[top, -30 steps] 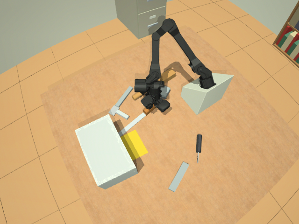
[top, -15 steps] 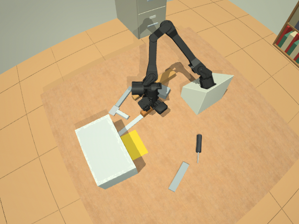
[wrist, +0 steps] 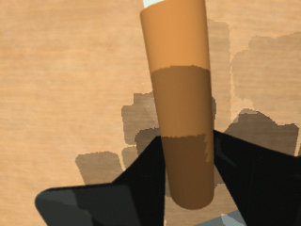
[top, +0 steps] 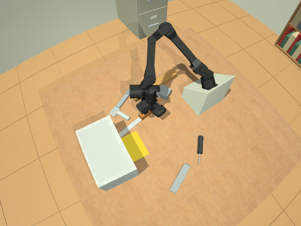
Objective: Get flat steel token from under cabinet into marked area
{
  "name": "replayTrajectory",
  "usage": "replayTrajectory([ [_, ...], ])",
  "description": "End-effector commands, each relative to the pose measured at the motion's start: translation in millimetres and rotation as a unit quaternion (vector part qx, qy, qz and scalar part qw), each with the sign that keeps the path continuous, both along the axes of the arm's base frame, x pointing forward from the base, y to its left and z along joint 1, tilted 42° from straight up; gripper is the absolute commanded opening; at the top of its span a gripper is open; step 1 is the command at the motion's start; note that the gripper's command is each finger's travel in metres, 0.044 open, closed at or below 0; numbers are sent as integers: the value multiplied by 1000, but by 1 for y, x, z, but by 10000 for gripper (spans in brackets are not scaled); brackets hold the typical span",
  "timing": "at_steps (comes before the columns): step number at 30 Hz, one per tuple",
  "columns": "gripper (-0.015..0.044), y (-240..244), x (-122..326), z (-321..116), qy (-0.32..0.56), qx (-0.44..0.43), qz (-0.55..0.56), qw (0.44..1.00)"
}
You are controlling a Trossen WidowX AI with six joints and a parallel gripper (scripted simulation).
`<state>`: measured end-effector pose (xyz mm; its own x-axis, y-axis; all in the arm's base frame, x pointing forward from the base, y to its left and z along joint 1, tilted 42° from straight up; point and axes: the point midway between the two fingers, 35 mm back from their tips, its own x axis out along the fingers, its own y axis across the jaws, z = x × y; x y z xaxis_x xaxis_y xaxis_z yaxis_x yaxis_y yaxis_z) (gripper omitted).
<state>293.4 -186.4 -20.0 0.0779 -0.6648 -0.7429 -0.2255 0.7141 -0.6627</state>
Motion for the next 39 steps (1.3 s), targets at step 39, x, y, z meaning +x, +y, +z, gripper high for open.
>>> replayTrajectory([
  [39, 0, 10, 48, -4, -4, 0, -2, 1000],
])
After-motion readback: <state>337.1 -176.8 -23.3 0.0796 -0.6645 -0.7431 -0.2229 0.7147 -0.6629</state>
